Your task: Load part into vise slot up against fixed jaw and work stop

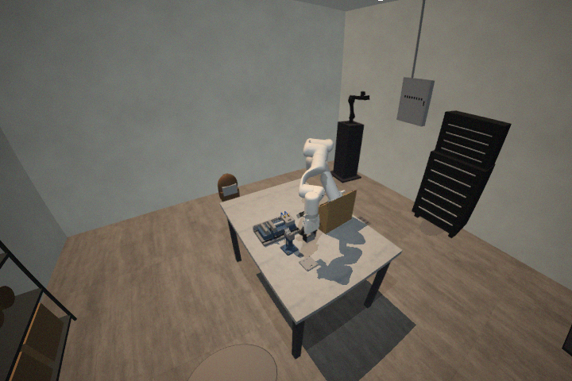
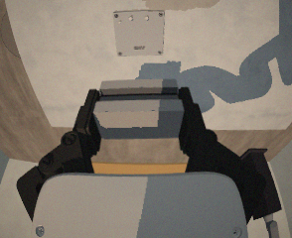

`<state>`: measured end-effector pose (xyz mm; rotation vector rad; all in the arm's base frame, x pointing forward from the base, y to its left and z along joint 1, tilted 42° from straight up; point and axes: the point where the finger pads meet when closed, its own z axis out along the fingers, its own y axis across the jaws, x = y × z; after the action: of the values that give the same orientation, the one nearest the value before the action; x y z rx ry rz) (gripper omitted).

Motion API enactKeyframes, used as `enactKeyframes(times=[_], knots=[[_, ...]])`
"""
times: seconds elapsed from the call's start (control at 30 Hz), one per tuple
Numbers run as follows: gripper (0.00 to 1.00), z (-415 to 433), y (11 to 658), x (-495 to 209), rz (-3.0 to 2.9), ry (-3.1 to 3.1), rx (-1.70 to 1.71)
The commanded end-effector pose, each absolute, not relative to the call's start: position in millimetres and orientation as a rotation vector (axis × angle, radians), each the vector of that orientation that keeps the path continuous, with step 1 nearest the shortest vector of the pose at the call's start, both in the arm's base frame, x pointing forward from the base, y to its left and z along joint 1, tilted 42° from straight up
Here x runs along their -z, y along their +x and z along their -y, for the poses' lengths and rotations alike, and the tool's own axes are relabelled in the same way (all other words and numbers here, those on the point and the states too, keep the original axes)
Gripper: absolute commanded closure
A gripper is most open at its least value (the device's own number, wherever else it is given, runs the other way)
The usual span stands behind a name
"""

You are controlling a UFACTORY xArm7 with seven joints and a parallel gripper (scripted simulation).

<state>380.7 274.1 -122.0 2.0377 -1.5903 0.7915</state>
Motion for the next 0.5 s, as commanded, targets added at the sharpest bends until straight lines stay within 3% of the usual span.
enactKeyframes(times=[0.0, 0.47], knots=[[1.00, -280.8, 379.9, 116.4, 1.592, 2.043, -0.792], [1.00, -286.6, 378.3, 109.7, 1.592, 2.043, -0.792]])
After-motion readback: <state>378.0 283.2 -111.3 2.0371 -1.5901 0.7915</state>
